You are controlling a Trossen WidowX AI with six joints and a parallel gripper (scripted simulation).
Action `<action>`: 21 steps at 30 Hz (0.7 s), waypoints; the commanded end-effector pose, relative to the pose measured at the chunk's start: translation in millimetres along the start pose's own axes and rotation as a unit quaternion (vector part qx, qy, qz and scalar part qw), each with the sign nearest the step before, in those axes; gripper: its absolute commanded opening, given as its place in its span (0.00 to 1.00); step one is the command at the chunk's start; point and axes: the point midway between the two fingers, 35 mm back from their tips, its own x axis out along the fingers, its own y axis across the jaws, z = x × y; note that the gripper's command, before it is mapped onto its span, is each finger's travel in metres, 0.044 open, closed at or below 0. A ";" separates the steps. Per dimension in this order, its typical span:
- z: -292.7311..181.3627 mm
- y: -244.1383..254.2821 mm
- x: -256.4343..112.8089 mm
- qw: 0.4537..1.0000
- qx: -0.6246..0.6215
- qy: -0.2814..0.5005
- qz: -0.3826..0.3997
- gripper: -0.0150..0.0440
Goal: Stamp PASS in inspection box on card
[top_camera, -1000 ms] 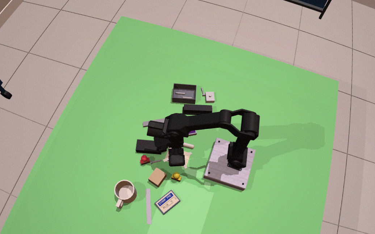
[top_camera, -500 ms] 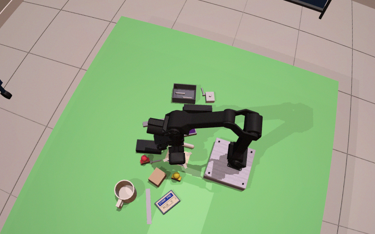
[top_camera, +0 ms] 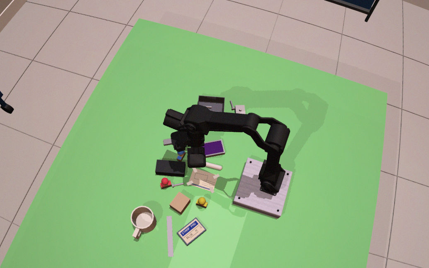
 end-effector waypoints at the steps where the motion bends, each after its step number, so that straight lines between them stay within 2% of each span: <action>1: 1.3 -22.5 -1.4 1.000 -0.001 -0.002 -0.001 0.25; 16: -16.4 -117.4 2.2 1.000 -0.002 -0.001 -0.005 0.25; 21: -17.9 -121.7 3.6 1.000 -0.002 -0.001 -0.005 0.25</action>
